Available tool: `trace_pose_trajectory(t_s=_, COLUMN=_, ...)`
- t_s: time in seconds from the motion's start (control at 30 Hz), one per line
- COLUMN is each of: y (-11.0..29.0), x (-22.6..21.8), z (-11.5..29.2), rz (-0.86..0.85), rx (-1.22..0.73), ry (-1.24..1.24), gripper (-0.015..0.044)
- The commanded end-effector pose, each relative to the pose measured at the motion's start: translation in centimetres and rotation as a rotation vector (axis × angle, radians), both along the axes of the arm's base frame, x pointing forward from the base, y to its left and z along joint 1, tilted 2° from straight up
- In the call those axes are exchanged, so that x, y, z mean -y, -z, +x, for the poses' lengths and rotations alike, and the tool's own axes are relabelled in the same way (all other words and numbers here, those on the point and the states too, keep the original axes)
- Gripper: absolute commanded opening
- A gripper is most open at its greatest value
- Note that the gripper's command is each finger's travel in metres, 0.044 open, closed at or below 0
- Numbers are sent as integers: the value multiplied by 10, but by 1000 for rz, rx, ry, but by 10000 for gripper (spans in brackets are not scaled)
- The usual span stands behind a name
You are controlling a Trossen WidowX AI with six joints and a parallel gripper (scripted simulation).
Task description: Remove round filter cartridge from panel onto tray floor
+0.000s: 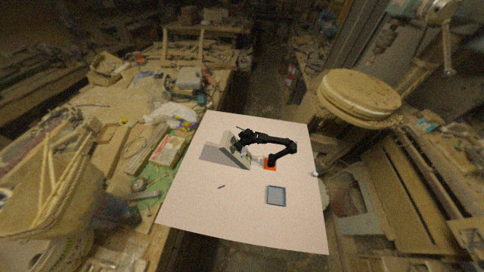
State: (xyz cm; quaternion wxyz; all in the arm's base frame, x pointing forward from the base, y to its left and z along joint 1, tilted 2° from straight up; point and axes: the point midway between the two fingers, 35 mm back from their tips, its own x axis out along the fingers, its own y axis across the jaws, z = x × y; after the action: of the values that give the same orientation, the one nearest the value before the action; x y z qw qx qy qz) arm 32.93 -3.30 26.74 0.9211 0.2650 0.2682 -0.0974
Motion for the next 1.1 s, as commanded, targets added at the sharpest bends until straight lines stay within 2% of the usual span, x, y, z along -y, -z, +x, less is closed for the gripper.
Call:
trace_pose_trajectory(t_s=0.0, y=1, x=1, z=0, rz=1, rx=0, ry=5, gripper=88)
trace_pose_trajectory(t_s=1.07, y=8, x=1, z=11, rz=1, rx=1, ry=5, gripper=88)
